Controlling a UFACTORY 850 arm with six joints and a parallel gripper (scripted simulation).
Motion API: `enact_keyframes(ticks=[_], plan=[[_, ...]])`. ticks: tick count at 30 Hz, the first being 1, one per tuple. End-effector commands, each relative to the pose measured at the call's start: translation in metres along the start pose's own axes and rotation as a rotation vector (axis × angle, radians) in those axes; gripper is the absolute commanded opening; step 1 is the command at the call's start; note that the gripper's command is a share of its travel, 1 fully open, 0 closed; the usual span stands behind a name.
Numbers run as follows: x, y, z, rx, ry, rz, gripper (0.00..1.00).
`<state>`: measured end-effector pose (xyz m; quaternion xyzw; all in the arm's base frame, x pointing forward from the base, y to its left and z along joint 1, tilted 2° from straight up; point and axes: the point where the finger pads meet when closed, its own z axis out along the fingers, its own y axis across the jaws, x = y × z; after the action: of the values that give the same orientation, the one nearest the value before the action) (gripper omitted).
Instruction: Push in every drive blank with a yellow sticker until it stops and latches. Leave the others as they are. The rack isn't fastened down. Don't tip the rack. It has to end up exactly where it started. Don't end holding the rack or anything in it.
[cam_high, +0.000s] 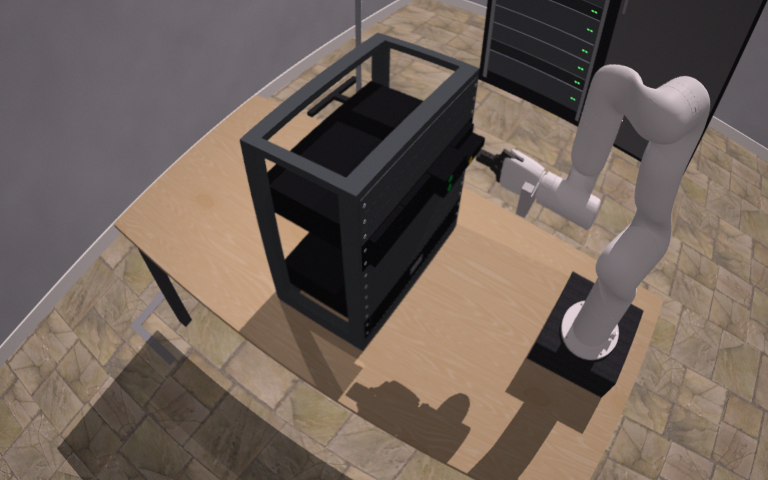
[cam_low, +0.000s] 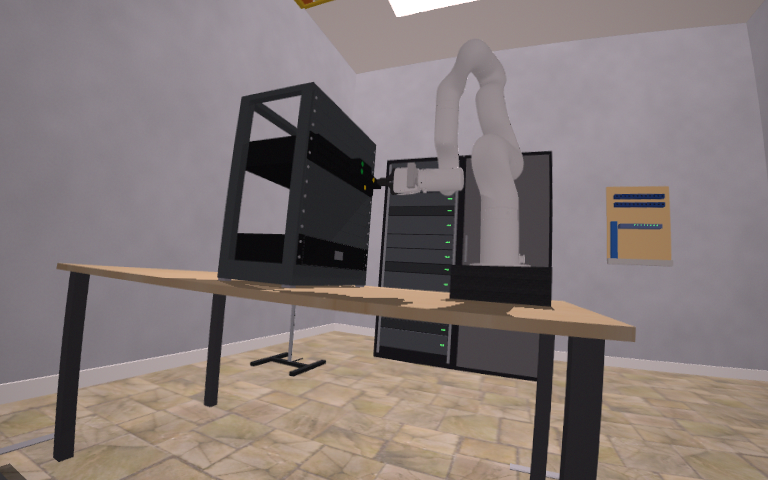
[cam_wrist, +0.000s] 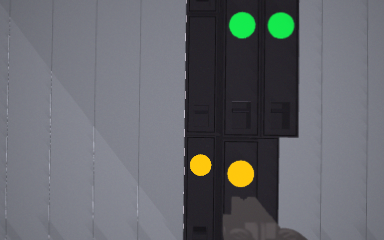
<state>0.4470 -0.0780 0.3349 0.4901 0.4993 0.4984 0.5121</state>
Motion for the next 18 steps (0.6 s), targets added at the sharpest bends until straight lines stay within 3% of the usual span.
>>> enact_keyframes(ticks=[1,18], plan=[[0.0000,0.0006,0.0014,-0.002,0.000,0.000,0.00],[0.0000,0.0006,0.0089,-0.002,0.000,0.000,0.00]])
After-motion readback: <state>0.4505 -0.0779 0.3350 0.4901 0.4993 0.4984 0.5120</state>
